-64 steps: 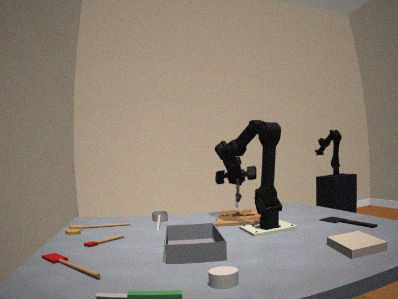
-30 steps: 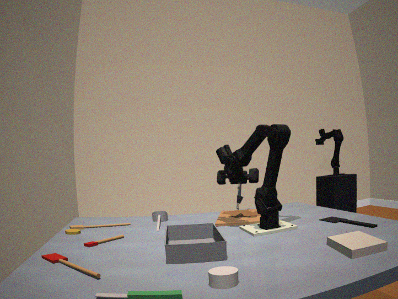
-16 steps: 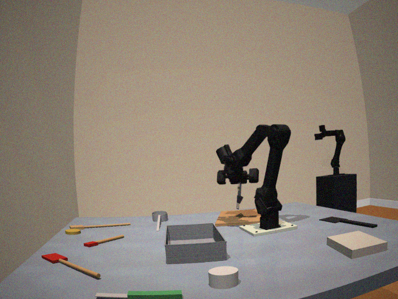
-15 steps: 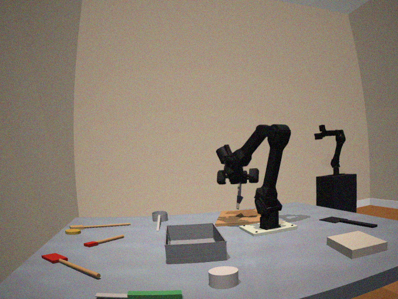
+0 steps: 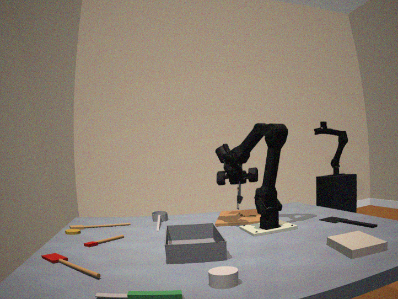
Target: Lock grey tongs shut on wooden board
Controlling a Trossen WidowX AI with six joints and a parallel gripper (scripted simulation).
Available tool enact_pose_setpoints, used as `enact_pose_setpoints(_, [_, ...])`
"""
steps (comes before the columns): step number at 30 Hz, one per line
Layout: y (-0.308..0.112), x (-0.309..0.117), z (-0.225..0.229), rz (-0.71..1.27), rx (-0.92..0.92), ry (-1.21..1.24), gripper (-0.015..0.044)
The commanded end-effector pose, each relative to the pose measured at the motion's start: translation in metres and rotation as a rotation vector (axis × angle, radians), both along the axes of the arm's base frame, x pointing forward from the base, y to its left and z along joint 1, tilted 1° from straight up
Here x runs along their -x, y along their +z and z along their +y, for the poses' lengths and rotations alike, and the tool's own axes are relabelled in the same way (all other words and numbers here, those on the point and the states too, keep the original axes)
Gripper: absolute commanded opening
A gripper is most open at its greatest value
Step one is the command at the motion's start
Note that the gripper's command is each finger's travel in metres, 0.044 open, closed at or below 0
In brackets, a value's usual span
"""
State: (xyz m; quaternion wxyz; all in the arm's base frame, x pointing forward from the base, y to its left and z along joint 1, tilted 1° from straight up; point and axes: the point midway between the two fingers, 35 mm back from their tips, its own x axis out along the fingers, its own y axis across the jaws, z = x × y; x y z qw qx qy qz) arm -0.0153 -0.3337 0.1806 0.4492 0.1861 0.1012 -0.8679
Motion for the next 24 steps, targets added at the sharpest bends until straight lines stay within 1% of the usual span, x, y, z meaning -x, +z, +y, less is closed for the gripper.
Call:
enact_pose_setpoints(1, [0.004, 0.000, -0.010, -0.021, -0.049, 0.012, -0.0150])
enact_pose_setpoints(24, [-0.002, 0.008, -0.034, -0.192, -0.399, 0.059, -0.0150])
